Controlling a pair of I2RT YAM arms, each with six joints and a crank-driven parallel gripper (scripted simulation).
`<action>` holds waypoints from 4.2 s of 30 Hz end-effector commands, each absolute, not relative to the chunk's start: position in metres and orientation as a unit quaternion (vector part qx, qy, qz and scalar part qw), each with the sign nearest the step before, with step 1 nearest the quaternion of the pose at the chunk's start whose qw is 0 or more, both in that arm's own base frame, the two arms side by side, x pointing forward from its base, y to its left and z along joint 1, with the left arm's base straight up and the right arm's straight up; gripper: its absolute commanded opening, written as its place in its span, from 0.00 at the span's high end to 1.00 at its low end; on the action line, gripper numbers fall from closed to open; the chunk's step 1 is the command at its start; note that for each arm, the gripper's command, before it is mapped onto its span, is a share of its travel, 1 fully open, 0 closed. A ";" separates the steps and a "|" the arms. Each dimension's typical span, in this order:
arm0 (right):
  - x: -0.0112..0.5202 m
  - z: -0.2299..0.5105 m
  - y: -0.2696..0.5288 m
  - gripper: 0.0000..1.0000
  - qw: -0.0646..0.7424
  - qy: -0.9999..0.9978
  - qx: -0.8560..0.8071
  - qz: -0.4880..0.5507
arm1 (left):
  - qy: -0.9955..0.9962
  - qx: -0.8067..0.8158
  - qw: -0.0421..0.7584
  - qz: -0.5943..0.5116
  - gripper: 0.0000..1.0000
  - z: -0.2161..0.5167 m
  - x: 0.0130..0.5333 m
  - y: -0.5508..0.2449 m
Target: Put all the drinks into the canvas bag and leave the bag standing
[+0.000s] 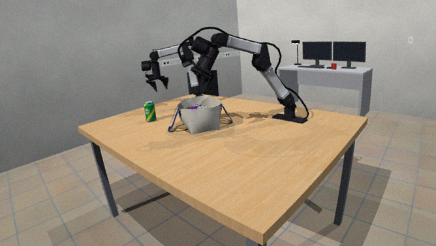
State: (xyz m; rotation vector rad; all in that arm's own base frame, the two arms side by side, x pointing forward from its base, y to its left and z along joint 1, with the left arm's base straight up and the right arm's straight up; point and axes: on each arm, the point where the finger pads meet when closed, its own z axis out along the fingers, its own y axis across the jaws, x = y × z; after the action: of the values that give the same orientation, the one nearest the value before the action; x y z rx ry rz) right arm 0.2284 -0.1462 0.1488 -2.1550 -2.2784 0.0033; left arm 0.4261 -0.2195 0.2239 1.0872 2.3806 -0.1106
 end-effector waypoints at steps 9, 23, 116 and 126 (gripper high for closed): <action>0.231 0.159 -0.152 0.00 -0.031 -0.723 -0.690 0.008 | 0.836 0.506 0.211 0.022 0.09 0.226 0.409 -0.101; 0.231 0.159 -0.152 0.00 -0.031 -0.723 -0.690 0.008 | 0.795 0.594 0.102 0.064 0.09 0.206 0.365 0.031; 0.463 0.173 0.040 0.11 -0.304 -0.906 0.288 -0.066 | 0.714 0.700 -0.009 0.016 0.09 0.175 0.230 0.164; 0.462 0.175 0.050 0.11 -0.307 -0.908 0.274 -0.077 | 0.714 0.699 -0.008 0.020 0.09 0.177 0.231 0.165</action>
State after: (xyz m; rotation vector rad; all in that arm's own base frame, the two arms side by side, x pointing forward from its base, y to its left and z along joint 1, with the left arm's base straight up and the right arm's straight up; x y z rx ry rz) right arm 0.4391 0.0393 0.1498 0.9919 -3.5004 -0.2891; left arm 0.2229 0.1631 0.1632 2.2141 2.2681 -0.0106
